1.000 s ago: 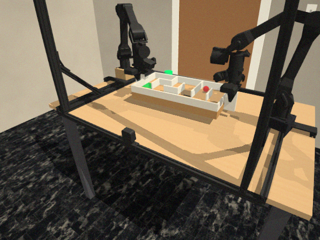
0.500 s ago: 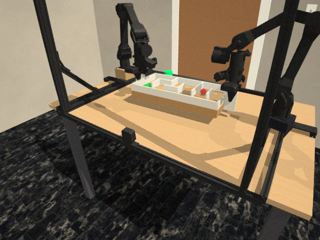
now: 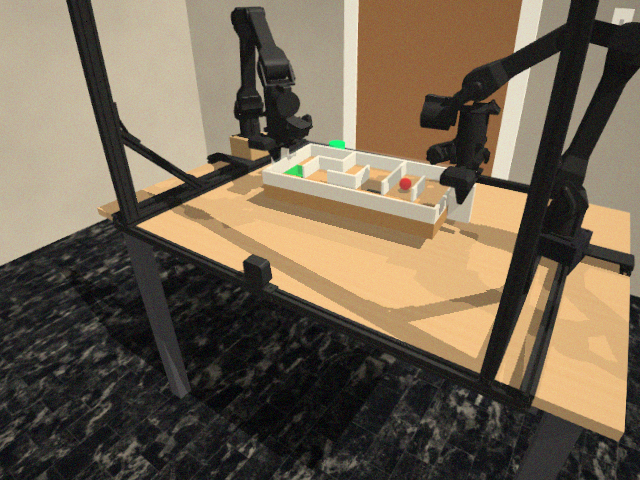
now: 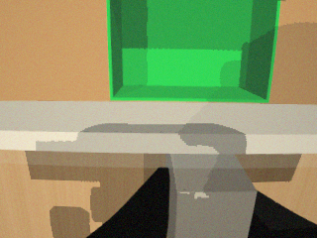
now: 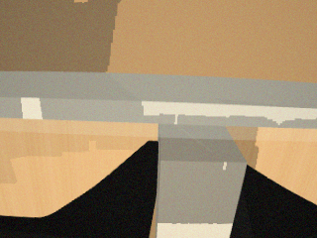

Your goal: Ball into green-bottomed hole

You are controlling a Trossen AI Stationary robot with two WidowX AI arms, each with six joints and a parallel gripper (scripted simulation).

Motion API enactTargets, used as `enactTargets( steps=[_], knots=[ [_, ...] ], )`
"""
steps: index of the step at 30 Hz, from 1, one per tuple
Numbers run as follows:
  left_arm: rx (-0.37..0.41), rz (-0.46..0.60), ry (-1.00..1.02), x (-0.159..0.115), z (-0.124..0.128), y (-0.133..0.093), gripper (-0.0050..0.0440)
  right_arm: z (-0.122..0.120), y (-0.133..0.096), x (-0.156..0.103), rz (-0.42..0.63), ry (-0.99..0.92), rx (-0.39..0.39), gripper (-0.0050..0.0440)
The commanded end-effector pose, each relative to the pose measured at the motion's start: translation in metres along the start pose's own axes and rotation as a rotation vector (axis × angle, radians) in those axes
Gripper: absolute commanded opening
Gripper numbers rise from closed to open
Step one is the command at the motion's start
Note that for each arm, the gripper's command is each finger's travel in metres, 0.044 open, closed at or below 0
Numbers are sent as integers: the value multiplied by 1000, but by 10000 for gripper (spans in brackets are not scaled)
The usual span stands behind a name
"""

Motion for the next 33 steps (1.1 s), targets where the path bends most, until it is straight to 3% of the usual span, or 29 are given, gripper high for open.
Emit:
enactTargets(
  steps=[1,13,33],
  knots=[
    [-31,0,1,0,2,-2,20,-2,0,-1,2,-1,30,20],
    [-88,0,1,0,6,-1,20,-6,0,-1,2,-1,87,20],
    [14,-2,1,0,-1,-2,20,1,0,-1,2,-1,-15,20]
  ],
)
Point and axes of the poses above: on each arm, the point midway between the two fingers, 35 mm back from their tips, its own y axis out along the fingers, its own z axis across the jaws, x = y × z, the point moved 3 cm from there along -y, back along the fingers, and after that the axes turned 1 degree about -y, right-handed, at the moved point
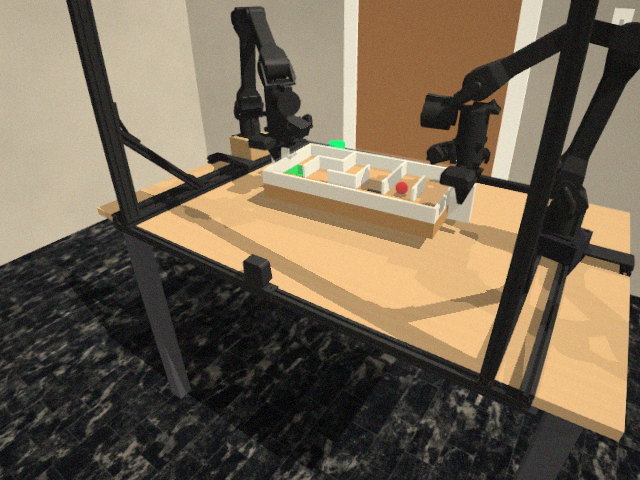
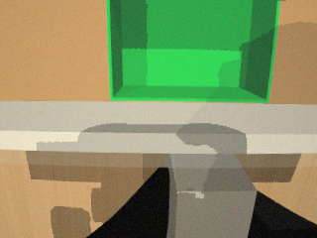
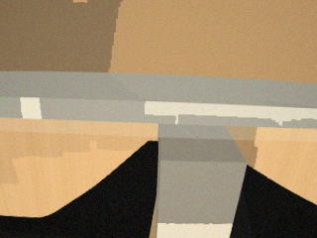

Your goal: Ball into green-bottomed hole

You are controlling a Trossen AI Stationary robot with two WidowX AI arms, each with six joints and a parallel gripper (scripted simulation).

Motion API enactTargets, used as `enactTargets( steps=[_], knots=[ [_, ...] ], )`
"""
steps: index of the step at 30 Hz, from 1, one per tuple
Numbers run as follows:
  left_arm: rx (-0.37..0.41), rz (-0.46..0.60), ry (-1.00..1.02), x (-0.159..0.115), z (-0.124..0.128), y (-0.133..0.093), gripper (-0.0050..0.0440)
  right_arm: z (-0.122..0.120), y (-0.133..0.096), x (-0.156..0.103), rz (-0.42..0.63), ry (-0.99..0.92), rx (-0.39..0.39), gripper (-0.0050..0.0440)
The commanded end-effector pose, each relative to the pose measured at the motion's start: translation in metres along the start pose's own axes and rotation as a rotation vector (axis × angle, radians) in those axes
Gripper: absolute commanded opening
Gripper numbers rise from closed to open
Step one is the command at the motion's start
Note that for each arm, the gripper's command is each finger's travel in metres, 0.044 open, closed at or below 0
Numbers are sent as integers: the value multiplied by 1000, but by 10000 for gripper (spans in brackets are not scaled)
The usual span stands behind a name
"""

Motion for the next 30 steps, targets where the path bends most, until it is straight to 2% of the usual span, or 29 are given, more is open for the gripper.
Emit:
enactTargets(
  steps=[1,6,16,24,30],
  knots=[
    [19,0,-2,0,-3,-1,20,2,0,0,3,-2,-19,20],
    [13,0,-2,0,-3,-1,20,1,0,0,4,-2,-12,20],
    [-84,1,-2,0,4,-1,20,-5,0,0,4,-2,84,20],
    [-82,0,-2,0,4,-1,20,-5,0,0,4,-2,82,20],
    [-29,-2,-2,0,0,0,20,-2,-1,0,7,-2,29,20]
  ],
)
Point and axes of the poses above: on each arm, the point midway between the two fingers, 35 mm back from their tips, its own y axis out along the fingers, its own z axis across the jaws, x = y × z, the point moved 3 cm from there along -y, back along the fingers, and after that the axes turned 1 degree about -y, right-handed, at the moved point
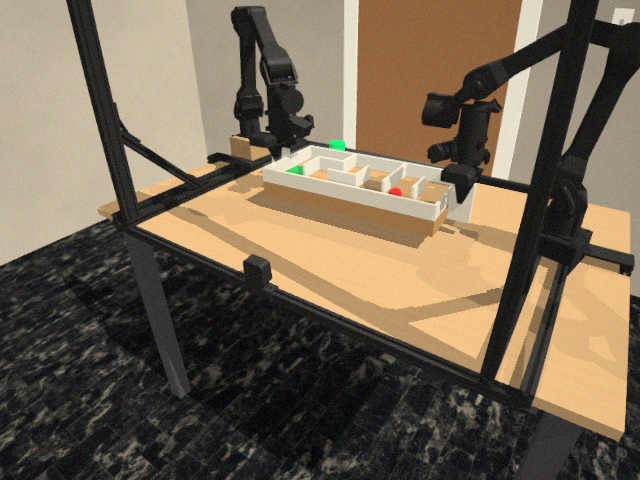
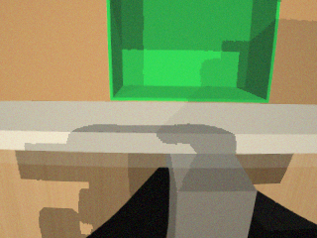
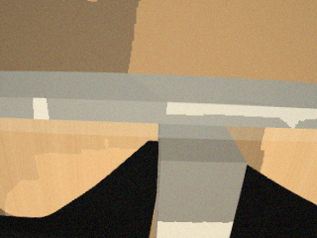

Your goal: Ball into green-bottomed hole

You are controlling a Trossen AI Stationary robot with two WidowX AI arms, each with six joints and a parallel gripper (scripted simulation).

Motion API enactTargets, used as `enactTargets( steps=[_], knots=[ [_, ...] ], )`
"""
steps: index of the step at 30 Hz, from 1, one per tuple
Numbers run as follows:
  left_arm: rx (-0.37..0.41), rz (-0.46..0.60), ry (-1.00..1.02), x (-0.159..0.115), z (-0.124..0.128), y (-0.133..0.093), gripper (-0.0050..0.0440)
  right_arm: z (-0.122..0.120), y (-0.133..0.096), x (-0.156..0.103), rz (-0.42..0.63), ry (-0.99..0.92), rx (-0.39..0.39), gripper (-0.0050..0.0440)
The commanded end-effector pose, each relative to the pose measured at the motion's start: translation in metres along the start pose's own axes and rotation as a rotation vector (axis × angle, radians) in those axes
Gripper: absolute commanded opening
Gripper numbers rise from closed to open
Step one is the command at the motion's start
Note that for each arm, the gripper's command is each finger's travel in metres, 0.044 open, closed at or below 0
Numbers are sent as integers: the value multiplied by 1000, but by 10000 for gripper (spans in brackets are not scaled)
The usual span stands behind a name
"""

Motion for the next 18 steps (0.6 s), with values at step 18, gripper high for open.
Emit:
enactTargets(
  steps=[18],
  knots=[
    [28,2,-2,0,-4,-2,20,2,0,-1,1,-3,-29,20]
  ],
)
Point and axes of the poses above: on each arm, the point midway between the two fingers, 35 mm back from their tips, its own y axis out along the fingers, its own z axis across the jaws, x = y × z, the point moved 3 cm from there along -y, back along the fingers, and after that the axes turned 1 degree about -y, right-handed, at the moved point
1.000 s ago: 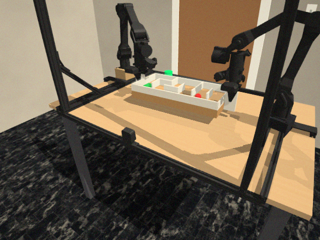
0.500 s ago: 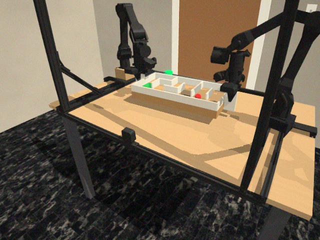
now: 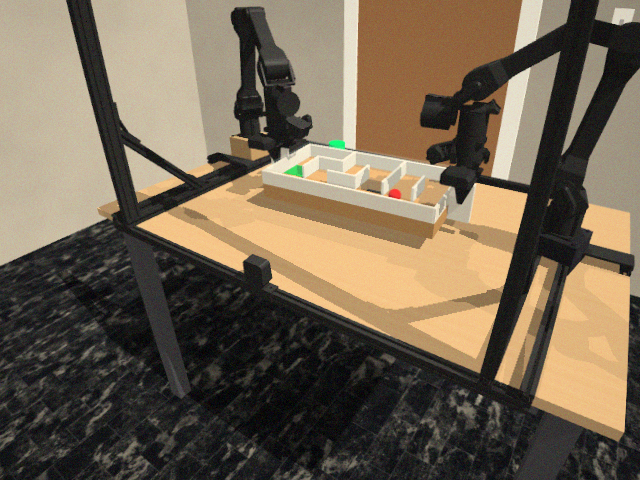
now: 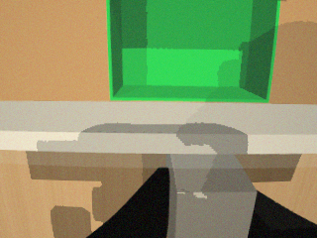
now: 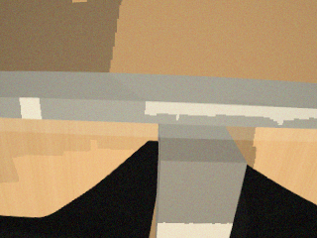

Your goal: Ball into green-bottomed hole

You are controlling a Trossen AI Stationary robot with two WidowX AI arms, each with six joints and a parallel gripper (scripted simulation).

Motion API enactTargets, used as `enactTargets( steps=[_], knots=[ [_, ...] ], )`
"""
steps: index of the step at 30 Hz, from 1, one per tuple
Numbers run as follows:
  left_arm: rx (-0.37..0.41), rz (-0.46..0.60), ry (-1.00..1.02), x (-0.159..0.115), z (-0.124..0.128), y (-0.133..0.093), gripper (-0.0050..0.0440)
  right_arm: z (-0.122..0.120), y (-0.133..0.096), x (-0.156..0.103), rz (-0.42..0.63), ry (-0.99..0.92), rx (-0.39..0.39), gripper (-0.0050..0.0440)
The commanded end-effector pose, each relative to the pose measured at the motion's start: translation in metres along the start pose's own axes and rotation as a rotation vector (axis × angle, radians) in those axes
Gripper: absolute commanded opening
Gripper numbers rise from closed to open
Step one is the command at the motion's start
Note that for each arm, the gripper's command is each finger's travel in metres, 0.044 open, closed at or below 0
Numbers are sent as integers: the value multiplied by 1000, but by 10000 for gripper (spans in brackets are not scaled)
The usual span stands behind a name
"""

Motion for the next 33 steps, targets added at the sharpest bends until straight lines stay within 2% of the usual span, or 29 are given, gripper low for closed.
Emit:
enactTargets(
  steps=[1,10,19,26,33],
  knots=[
    [-31,-1,2,0,3,-1,20,-2,0,-1,1,1,30,20],
    [-81,-1,2,0,6,-1,20,-6,0,-1,0,1,80,20],
    [-26,-54,1,-3,2,12,20,-2,-12,3,54,0,25,20],
    [-10,-32,1,-2,1,6,20,-1,-7,1,31,1,9,20],
    [-27,36,2,3,3,-11,20,-2,10,-3,-37,2,26,20]
  ],
)
Point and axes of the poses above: on each arm, the point midway between the two fingers, 35 mm back from their tips, its own y axis out along the fingers, its own z axis across the jaws, x = y × z, the point moved 3 cm from there along -y, back along the fingers, and after that the axes turned 1 degree about -y, right-handed, at the moved point
